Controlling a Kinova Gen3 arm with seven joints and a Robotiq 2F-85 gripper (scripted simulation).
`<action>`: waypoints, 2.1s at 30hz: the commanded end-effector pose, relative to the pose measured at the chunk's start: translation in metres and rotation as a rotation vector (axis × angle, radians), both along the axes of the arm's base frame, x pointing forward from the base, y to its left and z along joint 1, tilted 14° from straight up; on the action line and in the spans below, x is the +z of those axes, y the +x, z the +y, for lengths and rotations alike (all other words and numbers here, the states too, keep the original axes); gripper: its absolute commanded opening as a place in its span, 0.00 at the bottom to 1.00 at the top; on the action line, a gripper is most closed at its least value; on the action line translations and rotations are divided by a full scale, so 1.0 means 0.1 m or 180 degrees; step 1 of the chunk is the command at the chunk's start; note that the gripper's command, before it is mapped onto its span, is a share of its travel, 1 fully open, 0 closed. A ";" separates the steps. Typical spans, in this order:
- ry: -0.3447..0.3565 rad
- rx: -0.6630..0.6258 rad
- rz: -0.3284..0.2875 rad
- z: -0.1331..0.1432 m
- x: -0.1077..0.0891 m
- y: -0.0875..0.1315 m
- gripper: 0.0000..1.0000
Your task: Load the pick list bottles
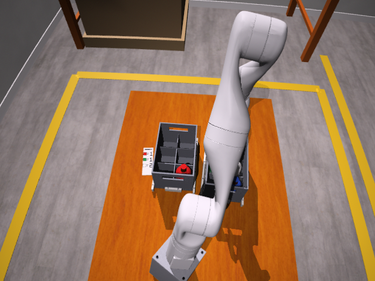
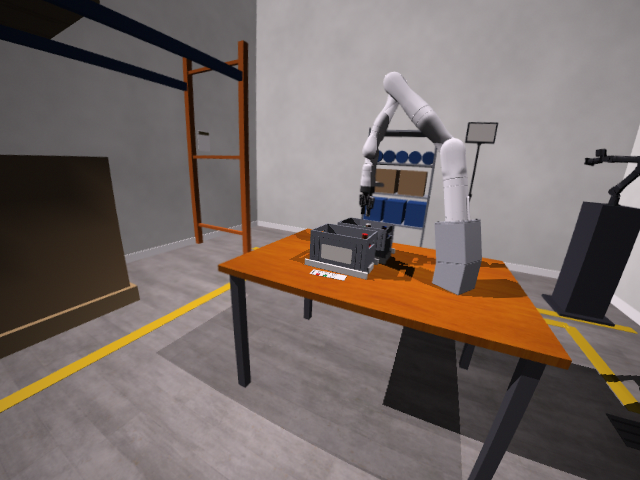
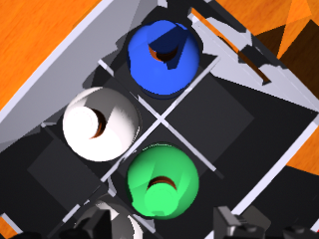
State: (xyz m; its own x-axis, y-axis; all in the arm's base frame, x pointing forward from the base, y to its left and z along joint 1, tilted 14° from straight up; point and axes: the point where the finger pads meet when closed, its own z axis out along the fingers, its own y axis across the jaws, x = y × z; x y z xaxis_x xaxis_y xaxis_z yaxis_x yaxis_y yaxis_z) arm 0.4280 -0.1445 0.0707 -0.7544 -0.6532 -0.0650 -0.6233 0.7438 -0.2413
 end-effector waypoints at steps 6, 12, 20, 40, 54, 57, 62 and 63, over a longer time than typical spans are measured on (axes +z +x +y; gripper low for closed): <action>0.0002 0.0001 -0.0003 -0.01 -0.03 0.01 0.67; 0.0002 0.0001 -0.0003 -0.02 -0.10 0.03 0.67; 0.0002 0.0001 -0.0003 -0.03 -0.19 0.05 0.67; 0.0002 0.0001 -0.0003 -0.06 -0.42 0.10 0.67; 0.0002 0.0001 -0.0003 -0.09 -0.57 0.13 0.67; 0.0002 0.0001 -0.0003 -0.09 -0.61 0.14 0.67; 0.0002 0.0001 -0.0003 -0.10 -0.68 0.15 0.67; 0.0002 0.0001 -0.0003 -0.10 -0.68 0.15 0.67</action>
State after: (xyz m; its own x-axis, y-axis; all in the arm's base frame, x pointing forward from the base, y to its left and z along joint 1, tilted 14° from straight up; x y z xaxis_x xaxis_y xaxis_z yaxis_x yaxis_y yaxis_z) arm 0.4421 -0.1543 0.0045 -0.7542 -0.6534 -0.0652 -0.6237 0.7439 -0.2401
